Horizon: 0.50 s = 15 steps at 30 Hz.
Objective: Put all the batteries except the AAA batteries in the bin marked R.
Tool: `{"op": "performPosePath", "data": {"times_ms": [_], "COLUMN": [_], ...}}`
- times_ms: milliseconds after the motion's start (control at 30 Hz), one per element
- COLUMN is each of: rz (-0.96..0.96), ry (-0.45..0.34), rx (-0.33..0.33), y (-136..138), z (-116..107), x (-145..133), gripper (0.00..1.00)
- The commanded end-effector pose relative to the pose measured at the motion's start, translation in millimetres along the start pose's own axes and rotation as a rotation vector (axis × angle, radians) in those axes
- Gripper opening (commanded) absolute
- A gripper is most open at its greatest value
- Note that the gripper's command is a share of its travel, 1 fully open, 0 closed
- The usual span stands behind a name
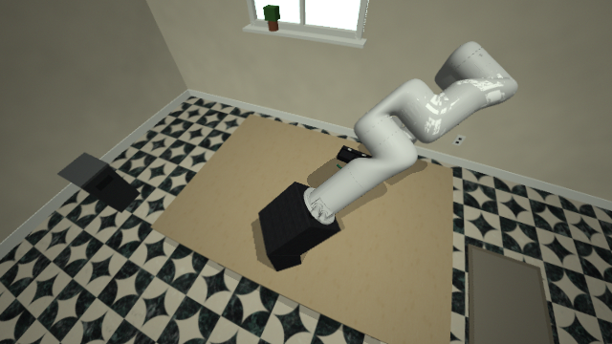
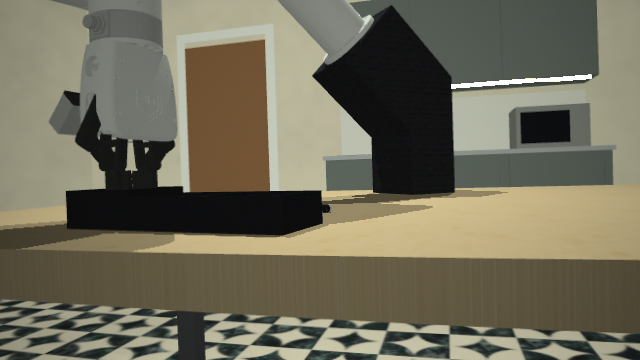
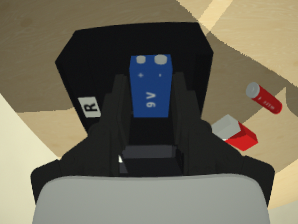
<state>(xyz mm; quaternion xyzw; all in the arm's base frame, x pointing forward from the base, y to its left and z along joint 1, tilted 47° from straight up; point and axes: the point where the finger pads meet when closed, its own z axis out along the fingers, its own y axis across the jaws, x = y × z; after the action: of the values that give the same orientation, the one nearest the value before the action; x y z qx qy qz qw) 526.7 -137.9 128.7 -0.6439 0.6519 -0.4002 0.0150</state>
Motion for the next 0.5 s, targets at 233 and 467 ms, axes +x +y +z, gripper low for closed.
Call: {"op": "performPosePath", "data": {"times_ms": [233, 467], "rz": [0.0, 0.0], "ry": [0.0, 0.0], "rx": [0.003, 0.003], "y": [-1, -1], "z": [-13, -22], "x": [0, 0], "gripper": [0.33, 0.33]}}
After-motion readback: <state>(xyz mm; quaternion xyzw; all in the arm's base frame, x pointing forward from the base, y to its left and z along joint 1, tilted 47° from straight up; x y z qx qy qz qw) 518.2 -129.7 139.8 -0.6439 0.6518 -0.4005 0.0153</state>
